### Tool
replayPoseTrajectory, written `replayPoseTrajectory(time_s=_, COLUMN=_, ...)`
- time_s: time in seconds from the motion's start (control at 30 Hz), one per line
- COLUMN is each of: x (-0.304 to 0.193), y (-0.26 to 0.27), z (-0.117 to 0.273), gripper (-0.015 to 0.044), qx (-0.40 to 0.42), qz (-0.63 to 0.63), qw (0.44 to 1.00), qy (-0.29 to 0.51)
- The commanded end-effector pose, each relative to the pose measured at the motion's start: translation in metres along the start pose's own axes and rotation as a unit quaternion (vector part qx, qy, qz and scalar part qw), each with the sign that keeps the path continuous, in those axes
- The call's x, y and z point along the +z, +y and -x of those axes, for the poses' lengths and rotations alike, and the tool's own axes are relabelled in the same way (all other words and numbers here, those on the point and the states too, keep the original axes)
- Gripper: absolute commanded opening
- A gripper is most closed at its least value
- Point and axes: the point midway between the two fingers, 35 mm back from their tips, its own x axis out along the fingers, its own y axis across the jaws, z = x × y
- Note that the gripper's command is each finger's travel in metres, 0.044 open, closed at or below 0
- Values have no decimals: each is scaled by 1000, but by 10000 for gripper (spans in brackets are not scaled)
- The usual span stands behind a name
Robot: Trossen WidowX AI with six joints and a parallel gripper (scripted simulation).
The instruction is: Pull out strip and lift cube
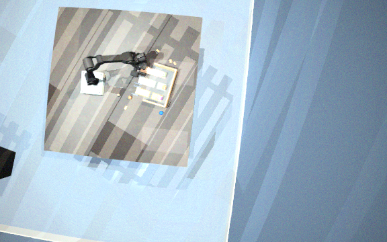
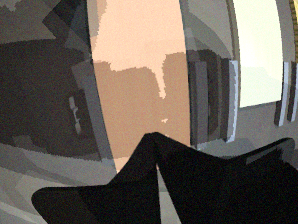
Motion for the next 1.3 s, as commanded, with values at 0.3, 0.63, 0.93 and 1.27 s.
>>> replayPoseTrajectory(time_s=0.3, x=-26, y=-1, z=-6, gripper=0, qx=-5, qz=0, qw=1000, qy=11)
replayPoseTrajectory(time_s=0.63, x=-42, y=-1, z=-6, gripper=0, qx=-5, qz=0, qw=1000, qy=12)
replayPoseTrajectory(time_s=0.93, x=-55, y=-1, z=-6, gripper=0, qx=-5, qz=0, qw=1000, qy=13)
replayPoseTrajectory(time_s=1.27, x=-69, y=-1, z=-6, gripper=0, qx=-5, qz=0, qw=1000, qy=13)
